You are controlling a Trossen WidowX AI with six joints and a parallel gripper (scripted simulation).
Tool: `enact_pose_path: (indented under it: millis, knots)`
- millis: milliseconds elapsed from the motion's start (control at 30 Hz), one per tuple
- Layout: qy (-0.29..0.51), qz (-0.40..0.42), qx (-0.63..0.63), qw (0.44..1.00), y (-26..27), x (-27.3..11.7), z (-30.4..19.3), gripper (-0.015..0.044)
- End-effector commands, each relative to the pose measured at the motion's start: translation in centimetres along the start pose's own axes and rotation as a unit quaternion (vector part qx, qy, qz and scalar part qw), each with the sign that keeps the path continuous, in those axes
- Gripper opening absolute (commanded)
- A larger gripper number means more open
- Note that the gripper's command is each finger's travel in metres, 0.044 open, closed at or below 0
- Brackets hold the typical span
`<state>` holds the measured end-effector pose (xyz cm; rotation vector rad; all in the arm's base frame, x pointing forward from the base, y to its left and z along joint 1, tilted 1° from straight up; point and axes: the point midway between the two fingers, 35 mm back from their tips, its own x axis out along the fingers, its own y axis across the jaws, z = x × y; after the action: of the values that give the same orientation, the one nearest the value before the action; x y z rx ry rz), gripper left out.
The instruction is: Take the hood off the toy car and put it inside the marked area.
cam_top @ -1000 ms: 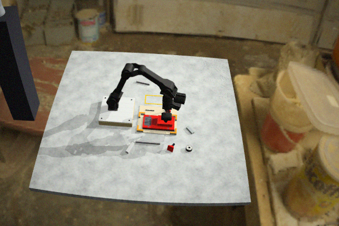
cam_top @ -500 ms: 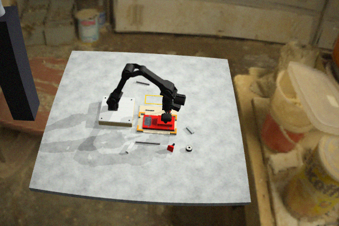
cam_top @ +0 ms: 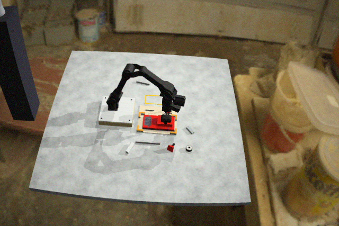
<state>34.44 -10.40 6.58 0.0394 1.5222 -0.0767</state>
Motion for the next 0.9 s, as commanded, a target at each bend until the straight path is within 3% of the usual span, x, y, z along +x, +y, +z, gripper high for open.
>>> enact_pose_path:
  millis: [0, 867]
  knots:
    - [0.003, -0.001, -0.002, 1.0, 0.0, 0.4, -0.2, 0.044]
    - [0.003, -0.001, -0.002, 1.0, 0.0, 1.6, -0.2, 0.044]
